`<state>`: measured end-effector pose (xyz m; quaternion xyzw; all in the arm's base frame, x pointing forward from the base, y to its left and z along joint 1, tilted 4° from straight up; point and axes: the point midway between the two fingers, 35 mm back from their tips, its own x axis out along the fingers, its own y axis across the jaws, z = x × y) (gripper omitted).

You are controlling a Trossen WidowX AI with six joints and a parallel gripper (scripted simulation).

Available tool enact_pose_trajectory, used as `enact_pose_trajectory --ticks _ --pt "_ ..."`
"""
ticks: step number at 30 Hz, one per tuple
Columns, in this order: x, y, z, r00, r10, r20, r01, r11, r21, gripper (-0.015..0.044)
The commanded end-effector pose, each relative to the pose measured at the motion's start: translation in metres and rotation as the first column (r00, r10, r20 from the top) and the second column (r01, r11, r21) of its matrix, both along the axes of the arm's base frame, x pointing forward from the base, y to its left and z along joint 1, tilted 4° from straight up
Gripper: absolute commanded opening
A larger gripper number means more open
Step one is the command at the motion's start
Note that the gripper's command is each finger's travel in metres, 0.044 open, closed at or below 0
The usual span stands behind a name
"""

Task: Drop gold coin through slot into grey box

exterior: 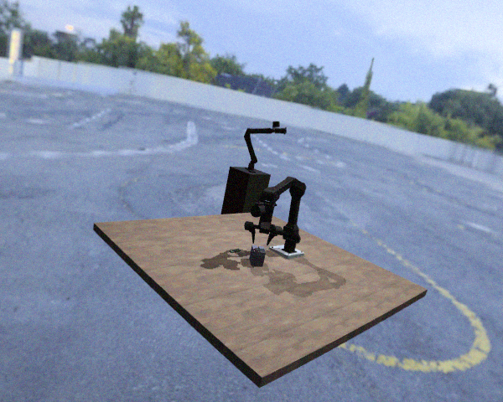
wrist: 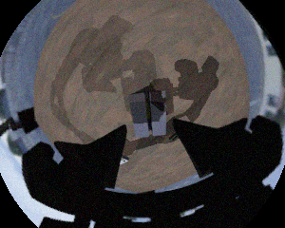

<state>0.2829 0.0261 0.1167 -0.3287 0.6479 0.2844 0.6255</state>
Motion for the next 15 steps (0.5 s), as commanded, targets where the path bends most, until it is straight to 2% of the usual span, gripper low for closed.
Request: enact_pose_trajectory --ticks 1,2,6,15 --pt "0.002 0.001 0.009 1.000 -0.003 0.012 0.003 1.000 0.002 0.0423" --pt "0.002 0.001 0.014 1.000 -0.004 0.011 0.004 1.000 0.003 0.0440" --pt "-0.003 0.003 0.048 1.000 0.000 0.000 0.000 1.000 0.001 0.0440" --pt "-0.004 0.003 0.050 1.000 0.000 0.000 0.000 1.000 0.000 0.0440"
